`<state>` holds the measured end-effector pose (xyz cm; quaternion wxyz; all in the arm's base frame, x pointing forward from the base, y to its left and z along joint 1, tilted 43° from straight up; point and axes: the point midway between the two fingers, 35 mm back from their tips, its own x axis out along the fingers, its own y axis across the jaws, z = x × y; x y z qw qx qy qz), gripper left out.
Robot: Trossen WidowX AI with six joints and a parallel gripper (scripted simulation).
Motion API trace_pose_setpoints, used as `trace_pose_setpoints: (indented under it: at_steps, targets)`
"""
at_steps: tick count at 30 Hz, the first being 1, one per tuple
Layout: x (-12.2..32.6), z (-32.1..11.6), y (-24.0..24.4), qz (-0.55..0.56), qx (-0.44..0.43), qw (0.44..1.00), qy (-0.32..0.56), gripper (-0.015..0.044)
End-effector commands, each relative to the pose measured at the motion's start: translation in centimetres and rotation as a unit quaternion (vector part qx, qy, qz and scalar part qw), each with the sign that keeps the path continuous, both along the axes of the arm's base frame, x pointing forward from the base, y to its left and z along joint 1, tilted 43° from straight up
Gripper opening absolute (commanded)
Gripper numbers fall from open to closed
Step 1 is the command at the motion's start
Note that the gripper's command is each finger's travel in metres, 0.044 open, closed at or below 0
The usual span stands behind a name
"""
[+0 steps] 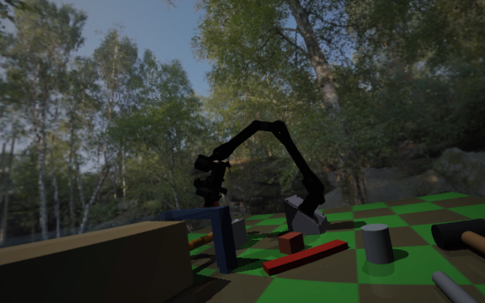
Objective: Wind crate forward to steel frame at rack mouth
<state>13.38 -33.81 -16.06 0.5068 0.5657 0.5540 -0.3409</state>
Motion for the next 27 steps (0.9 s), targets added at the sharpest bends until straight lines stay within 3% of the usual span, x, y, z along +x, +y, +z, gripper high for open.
trace_pose_setpoints:
  at_steps: [1,27]
  targets:
    - [3.0,-0.1,-0.2,0.010,-0.006,1.000,-0.028,0.0000]
    - [6.7,0.7,0.2,0.010,-0.005,1.000,-0.029,0.0000]
